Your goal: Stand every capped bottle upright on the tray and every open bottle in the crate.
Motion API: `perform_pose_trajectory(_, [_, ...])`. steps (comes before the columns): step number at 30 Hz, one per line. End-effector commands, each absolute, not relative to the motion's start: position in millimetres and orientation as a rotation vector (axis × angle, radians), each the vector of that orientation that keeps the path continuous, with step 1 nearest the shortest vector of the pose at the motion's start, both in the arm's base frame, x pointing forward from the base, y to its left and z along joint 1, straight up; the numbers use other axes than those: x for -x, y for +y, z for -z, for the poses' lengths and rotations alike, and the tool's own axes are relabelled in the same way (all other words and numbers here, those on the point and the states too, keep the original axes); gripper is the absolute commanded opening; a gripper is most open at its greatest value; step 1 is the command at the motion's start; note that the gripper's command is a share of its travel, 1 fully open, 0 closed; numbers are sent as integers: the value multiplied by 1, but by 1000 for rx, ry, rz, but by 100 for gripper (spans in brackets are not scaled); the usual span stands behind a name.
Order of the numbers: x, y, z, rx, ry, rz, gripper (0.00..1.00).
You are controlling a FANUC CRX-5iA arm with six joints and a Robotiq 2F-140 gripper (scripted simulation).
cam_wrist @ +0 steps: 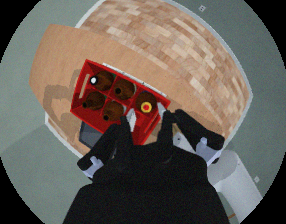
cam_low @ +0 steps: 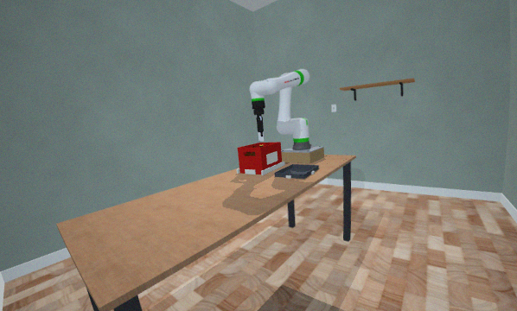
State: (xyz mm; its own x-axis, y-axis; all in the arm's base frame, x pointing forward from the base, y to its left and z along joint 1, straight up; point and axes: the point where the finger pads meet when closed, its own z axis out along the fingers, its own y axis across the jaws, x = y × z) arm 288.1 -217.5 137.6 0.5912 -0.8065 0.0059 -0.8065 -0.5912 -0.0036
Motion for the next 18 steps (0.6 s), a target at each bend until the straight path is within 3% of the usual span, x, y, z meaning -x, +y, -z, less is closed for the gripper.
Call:
perform_pose_trajectory(1, [-288, -218, -138, 2806, 1411, 11, 38])
perform_pose_trajectory(18, [-289, -218, -133, 2835, 1349, 11, 38])
